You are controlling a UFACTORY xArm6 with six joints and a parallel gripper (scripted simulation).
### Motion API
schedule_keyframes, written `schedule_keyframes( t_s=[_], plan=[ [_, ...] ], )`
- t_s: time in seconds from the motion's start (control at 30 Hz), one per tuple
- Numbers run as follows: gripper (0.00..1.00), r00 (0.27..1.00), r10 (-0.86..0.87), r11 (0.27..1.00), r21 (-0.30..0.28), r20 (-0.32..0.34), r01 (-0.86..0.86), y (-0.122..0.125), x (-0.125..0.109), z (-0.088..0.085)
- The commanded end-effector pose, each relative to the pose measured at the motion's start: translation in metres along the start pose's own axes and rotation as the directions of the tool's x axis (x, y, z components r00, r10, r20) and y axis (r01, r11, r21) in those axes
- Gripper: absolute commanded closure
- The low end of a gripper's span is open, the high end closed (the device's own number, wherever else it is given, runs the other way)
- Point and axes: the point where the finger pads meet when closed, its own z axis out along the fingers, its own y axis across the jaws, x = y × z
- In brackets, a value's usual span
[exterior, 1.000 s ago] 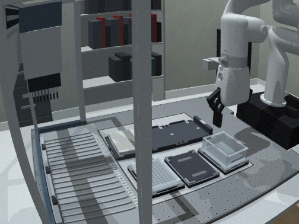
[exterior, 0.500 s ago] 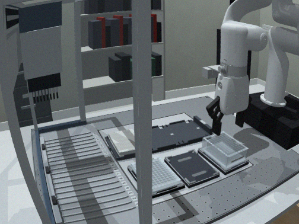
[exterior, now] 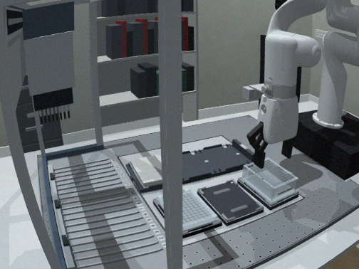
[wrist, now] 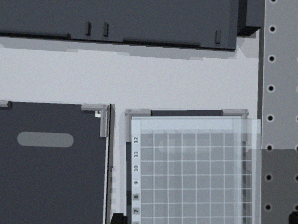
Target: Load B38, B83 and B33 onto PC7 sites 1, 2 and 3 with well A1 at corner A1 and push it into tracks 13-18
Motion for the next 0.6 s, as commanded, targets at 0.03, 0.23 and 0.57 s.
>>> schedule_keyframes(
  t_s=[0.03, 0.23, 0.57],
  plan=[
    [0.00, 1.000, 0.000, 1.000, 0.004, 0.001, 0.000, -0.0016, -0.0005, -0.0010],
    [0.00, 1.000, 0.000, 1.000, 0.004, 0.001, 0.000, -0.0016, -0.0005, 0.0002],
    [0.00, 1.000, 0.000, 1.000, 0.004, 0.001, 0.000, -0.0016, -0.0005, 0.0063]
  ],
)
